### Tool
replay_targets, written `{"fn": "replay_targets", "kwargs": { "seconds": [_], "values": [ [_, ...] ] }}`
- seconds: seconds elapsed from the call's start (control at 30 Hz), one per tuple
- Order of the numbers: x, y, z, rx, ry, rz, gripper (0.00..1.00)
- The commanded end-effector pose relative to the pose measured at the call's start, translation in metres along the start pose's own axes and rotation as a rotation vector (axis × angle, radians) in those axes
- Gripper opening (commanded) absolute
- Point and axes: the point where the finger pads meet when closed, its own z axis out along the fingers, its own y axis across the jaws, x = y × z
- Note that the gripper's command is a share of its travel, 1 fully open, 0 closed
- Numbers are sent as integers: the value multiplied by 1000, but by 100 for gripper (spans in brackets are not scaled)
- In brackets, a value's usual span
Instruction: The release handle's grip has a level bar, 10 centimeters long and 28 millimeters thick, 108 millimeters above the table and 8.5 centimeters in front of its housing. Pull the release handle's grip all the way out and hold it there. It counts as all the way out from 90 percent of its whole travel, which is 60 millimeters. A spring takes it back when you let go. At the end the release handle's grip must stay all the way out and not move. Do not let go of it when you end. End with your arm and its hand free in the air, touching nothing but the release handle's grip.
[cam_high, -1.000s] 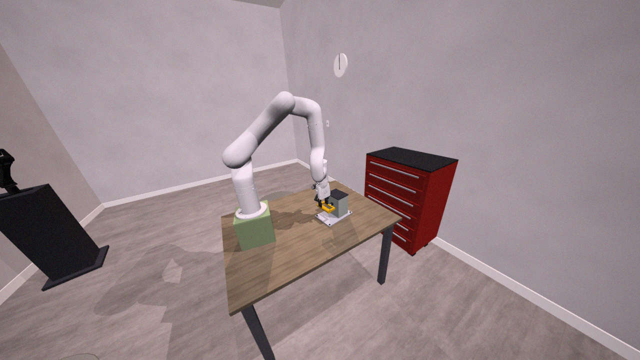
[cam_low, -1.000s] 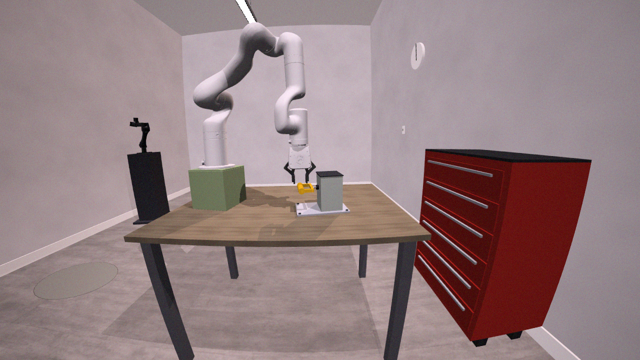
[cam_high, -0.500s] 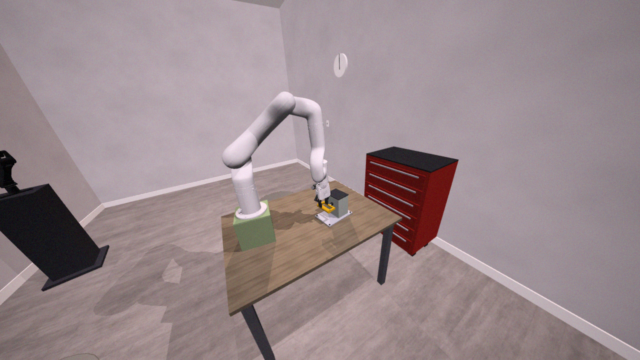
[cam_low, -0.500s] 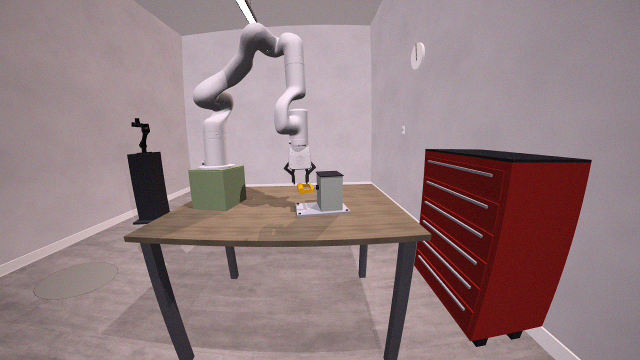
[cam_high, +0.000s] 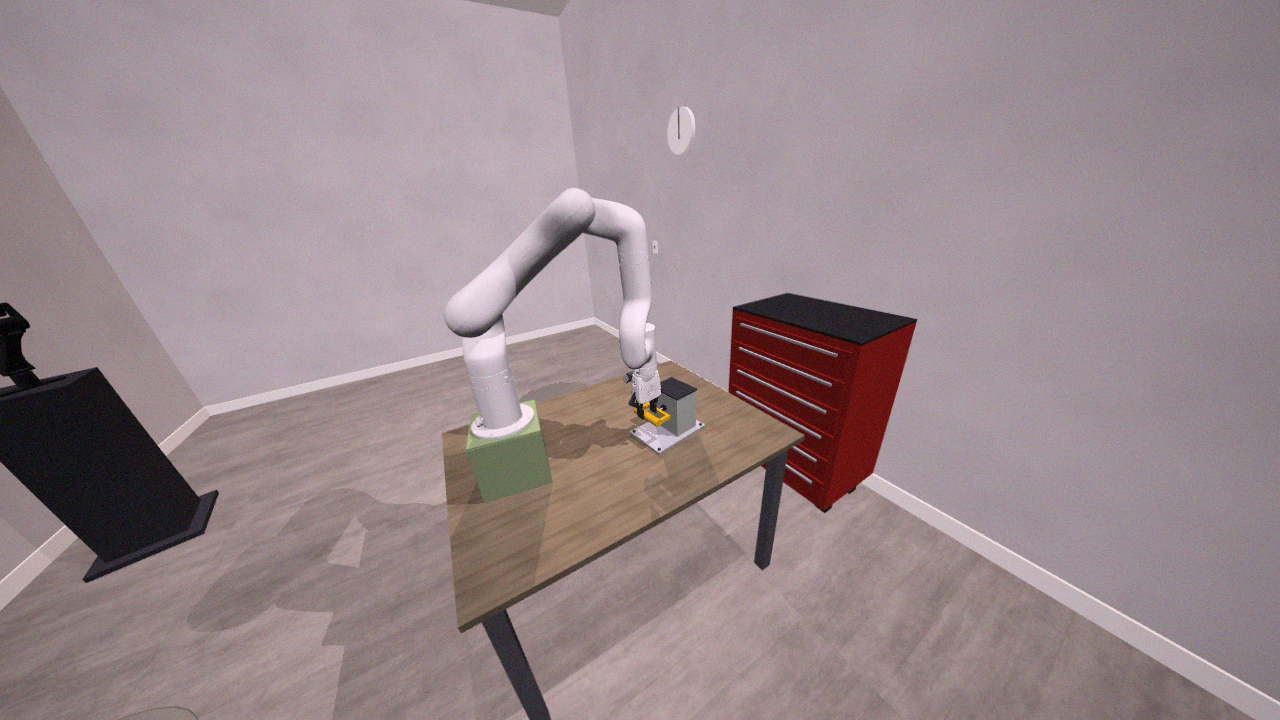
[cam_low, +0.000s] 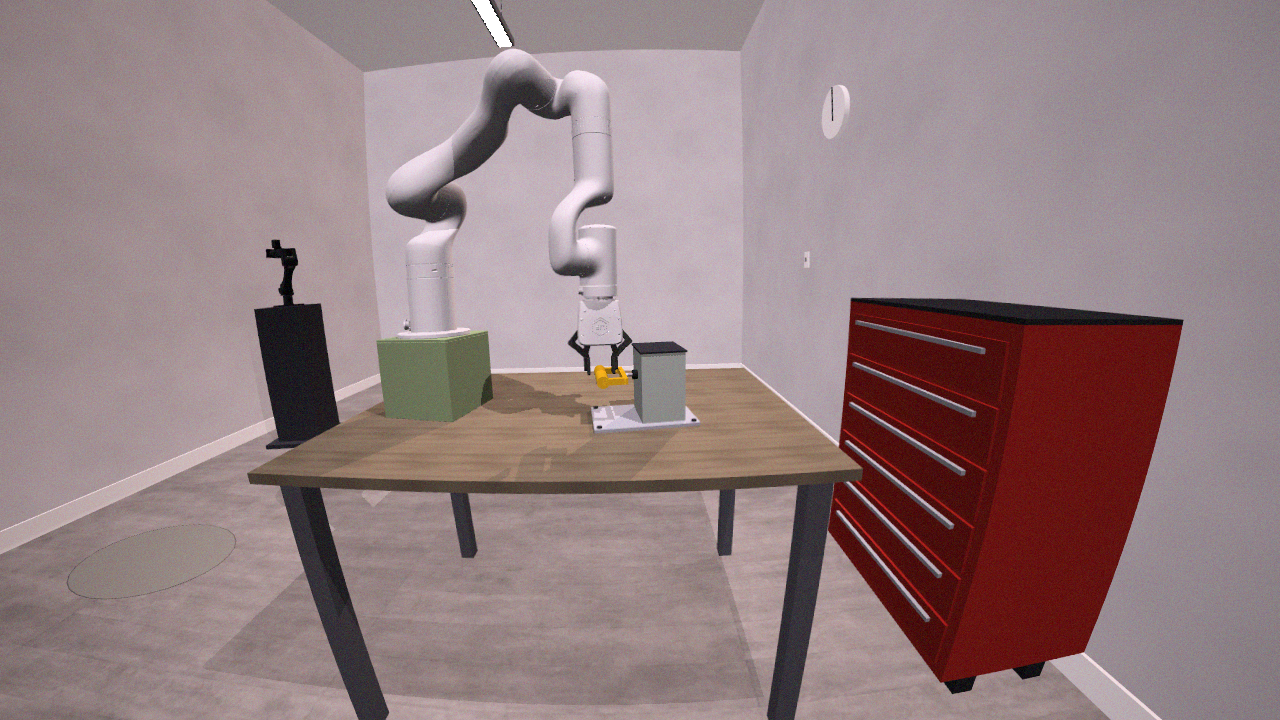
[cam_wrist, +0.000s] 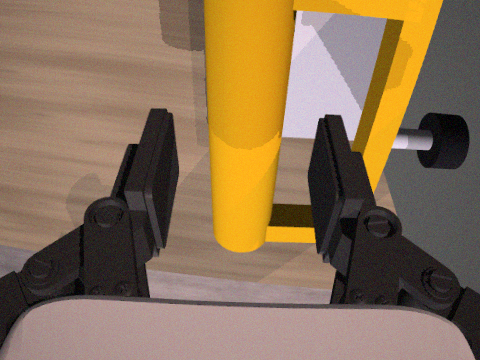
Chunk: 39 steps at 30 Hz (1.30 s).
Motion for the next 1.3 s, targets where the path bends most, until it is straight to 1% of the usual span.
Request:
{"fn": "replay_targets", "kwargs": {
  "seconds": [0.0,0.7,1.27],
  "values": [
    [0,1,6,-8,2,0,57],
    [0,1,23,-8,2,0,57],
    [0,1,26,-8,2,0,57]
  ]
}}
